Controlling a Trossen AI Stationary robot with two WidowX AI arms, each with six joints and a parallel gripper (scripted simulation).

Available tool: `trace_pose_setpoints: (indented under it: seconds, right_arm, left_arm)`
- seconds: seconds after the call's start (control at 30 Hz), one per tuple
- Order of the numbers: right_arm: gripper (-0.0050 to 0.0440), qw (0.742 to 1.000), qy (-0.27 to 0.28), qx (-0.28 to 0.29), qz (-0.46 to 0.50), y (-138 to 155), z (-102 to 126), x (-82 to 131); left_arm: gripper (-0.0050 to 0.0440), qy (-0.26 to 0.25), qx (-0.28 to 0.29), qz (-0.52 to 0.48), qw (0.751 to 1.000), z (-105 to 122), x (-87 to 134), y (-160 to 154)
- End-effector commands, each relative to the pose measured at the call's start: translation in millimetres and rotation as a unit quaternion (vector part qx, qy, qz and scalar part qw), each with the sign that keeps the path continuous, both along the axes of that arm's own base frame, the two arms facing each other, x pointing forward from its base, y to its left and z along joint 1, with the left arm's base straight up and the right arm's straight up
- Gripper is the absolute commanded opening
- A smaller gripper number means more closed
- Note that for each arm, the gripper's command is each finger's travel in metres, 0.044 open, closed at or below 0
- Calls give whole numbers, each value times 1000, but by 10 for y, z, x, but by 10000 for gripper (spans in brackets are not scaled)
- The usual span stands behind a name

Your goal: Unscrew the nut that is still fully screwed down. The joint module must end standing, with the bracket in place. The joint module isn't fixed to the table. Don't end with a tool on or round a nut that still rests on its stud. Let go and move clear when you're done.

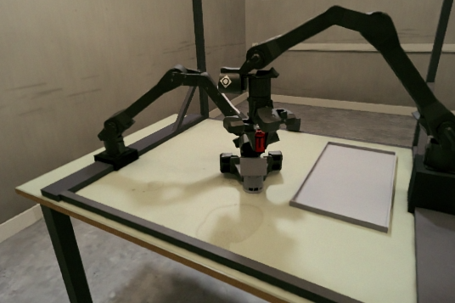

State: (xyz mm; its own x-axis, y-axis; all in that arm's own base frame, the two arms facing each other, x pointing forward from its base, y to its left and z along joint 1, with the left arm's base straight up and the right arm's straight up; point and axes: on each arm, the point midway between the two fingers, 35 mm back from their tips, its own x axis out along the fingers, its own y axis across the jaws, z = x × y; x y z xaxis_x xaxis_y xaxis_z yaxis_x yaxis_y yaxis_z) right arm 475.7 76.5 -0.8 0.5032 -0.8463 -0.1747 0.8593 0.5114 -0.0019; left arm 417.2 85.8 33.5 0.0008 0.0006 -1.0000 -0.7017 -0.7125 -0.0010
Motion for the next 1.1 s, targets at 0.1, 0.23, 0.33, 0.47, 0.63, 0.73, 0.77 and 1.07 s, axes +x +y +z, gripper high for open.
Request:
trace_pose_setpoints:
  seconds: [0.1,0.23,0.33,0.47,0.63,0.73,0.77,1.07]
  right_arm:
    - [245,1000,-23,11,-1,14,230,53]
    - [245,1000,-23,11,-1,14,230,53]
    - [245,1000,-23,11,-1,14,230,53]
    - [245,1000,-23,11,-1,14,230,53]
    - [245,1000,-23,11,-1,14,230,53]
    - [245,1000,-23,11,-1,14,230,53]
    - [245,1000,-23,11,-1,14,230,53]
    - [245,1000,-23,11,-1,14,230,53]
  left_arm:
    - [130,-17,3,0,1000,125,49,-3]
    - [250,-17,3,0,1000,125,49,-3]
    - [250,-17,3,0,1000,125,49,-3]
    - [250,-17,3,0,1000,125,49,-3]
    - [250,-17,3,0,1000,125,49,-3]
    - [250,-17,3,0,1000,125,49,-3]
    - [250,-17,3,0,1000,125,49,-3]
    - [250,-17,3,0,1000,125,49,-3]
